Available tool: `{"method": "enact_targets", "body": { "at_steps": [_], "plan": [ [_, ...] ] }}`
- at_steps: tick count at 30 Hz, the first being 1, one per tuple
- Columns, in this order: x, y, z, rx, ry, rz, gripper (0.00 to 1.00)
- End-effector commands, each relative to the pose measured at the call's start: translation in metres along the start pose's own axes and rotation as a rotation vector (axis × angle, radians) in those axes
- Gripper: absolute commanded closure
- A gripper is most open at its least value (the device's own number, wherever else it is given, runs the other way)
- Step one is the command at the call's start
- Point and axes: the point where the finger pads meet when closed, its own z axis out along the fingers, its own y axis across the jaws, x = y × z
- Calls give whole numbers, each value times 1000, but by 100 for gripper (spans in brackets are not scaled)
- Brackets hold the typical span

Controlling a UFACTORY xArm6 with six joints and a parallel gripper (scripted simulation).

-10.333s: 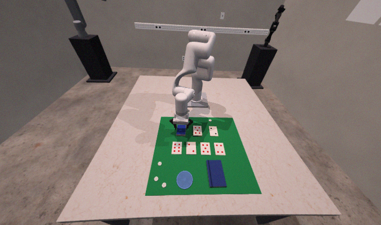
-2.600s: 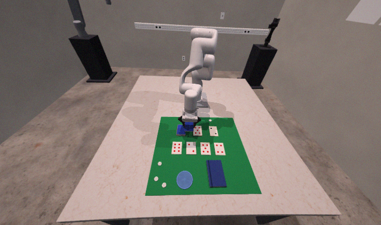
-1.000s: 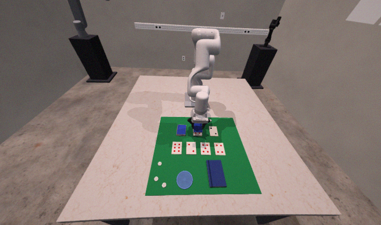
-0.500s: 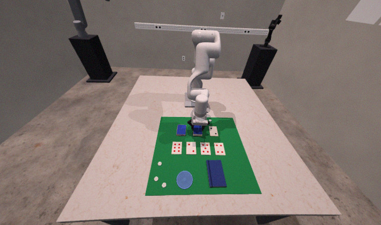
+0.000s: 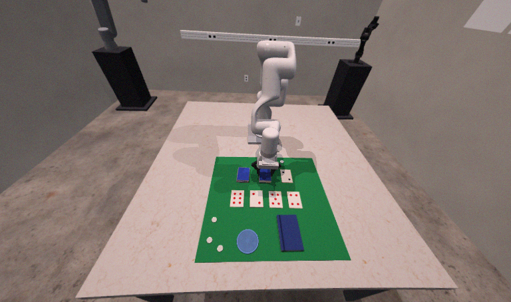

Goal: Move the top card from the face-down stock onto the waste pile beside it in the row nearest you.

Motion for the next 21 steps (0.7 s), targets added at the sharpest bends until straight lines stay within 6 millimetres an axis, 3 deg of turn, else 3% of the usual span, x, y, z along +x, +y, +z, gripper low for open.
{"method": "enact_targets", "body": {
  "at_steps": [1, 21],
  "plan": [
    [1, 0, -1, 0, 4, 0, 27],
    [1, 0, 5, 0, 4, 0, 27]
  ]
}}
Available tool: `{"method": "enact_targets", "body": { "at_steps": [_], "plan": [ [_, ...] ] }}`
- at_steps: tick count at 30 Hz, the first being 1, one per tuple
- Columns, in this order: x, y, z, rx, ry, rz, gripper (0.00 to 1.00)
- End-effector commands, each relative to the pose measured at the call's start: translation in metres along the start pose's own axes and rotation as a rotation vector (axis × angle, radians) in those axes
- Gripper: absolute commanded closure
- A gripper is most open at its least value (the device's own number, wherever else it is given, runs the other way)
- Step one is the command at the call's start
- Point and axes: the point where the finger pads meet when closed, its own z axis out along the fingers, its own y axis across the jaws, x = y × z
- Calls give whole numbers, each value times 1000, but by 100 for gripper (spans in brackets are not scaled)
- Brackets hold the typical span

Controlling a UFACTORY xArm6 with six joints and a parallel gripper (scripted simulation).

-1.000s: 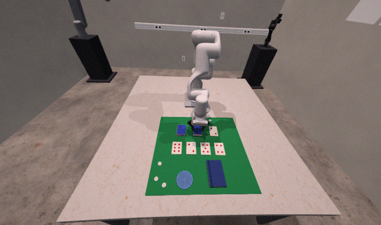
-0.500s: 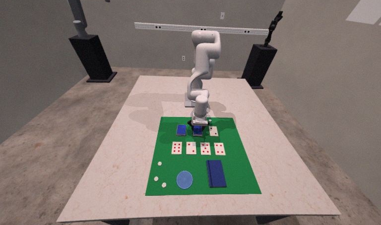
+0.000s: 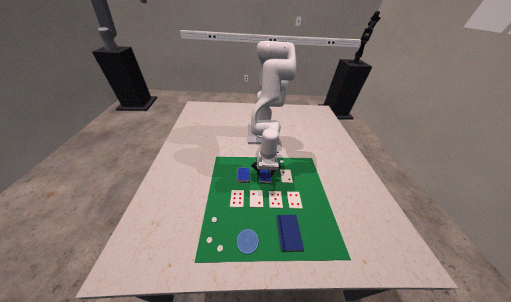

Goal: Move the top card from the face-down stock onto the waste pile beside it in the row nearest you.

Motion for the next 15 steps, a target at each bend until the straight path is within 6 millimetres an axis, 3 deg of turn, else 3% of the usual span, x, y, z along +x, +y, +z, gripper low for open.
{"method": "enact_targets", "body": {
  "at_steps": [1, 3, 4, 15],
  "plan": [
    [1, 0, -1, 0, 4, 0, 27],
    [1, 0, -1, 0, 4, 0, 27],
    [1, 0, -1, 0, 4, 0, 13],
    [1, 0, -1, 0, 4, 0, 13]
  ]
}}
